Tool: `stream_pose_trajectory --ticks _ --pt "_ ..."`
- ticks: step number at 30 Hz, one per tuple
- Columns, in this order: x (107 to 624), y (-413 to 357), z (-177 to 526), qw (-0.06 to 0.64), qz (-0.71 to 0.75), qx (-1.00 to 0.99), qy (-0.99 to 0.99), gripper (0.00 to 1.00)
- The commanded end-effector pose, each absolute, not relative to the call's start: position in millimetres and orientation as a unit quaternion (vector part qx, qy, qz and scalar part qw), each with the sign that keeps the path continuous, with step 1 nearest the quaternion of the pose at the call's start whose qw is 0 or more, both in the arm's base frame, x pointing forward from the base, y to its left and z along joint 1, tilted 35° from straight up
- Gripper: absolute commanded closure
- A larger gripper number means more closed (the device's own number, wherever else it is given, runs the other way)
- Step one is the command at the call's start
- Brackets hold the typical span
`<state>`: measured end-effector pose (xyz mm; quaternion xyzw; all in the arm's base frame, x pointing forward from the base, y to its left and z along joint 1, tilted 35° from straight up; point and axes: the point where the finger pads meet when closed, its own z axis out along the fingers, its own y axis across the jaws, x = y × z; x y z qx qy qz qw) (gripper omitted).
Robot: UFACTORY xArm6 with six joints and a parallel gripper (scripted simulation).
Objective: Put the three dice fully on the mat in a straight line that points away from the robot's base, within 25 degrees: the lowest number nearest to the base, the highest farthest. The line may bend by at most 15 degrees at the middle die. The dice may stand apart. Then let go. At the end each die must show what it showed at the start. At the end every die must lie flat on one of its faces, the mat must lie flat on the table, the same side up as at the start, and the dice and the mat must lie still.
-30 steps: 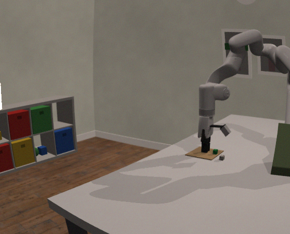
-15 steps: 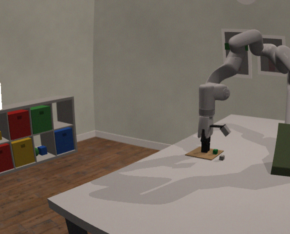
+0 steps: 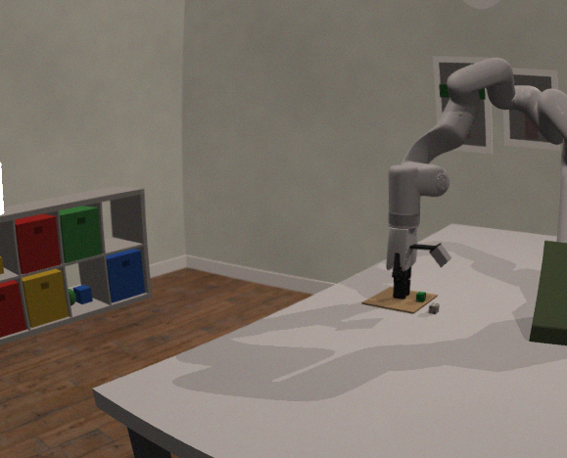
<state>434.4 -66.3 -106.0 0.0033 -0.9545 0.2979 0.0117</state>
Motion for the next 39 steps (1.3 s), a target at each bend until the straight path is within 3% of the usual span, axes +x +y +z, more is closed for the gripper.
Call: stream_pose_trajectory --ticks 1,39 --pt "435.9 -65.5 -105.1 0.010 0.298 0.003 -0.955 0.85" --pt "435.8 -67.5 -107.9 0.010 0.298 0.003 -0.955 0.85"
